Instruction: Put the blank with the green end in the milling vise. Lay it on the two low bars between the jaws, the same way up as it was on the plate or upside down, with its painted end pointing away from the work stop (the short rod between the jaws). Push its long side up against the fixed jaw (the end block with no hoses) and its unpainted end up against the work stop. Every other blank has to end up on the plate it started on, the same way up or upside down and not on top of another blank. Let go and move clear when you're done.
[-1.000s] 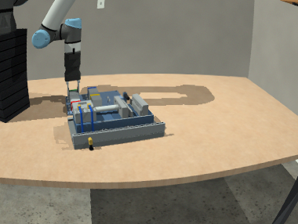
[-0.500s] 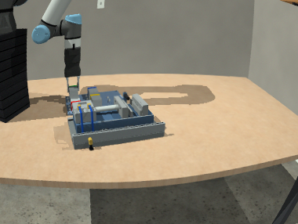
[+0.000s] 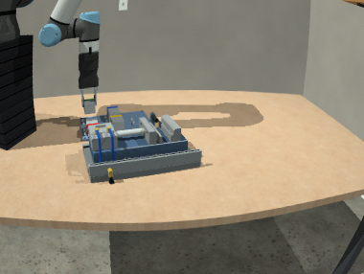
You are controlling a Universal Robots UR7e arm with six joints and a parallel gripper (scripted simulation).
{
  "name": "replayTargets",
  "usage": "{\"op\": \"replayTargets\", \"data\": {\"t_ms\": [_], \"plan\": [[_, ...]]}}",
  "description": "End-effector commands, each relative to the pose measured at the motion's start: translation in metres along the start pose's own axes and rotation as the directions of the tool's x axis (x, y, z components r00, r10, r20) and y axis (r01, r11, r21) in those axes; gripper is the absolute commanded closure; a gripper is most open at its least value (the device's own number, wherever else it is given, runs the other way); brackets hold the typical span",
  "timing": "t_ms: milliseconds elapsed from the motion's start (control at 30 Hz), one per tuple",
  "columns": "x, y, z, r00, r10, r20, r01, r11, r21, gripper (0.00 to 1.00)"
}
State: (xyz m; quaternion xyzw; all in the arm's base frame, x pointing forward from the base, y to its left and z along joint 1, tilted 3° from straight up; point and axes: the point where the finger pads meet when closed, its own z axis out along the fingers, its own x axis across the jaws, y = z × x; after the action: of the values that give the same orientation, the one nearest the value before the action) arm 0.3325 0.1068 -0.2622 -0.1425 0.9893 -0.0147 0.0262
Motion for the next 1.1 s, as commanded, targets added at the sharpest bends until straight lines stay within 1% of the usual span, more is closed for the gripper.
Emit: {"op": "replayTargets", "data": {"t_ms": [0,333,500,900,1067], "plan": [[0.0,0.0,-0.018,1.0,0.0,0.0,0.0,1.0,0.0,1.0],[0.0,0.0,-0.018,1.0,0.0,0.0,0.0,1.0,0.0,1.0],[0.0,0.0,-0.047,1.0,0.0,0.0,0.0,1.0,0.0,1.0],[0.0,0.0,-0.047,1.0,0.0,0.0,0.0,1.0,0.0,1.0],[-0.001,0.0,-0.091,1.0,0.0,0.0,0.0,1.0,0.0,1.0]]}}
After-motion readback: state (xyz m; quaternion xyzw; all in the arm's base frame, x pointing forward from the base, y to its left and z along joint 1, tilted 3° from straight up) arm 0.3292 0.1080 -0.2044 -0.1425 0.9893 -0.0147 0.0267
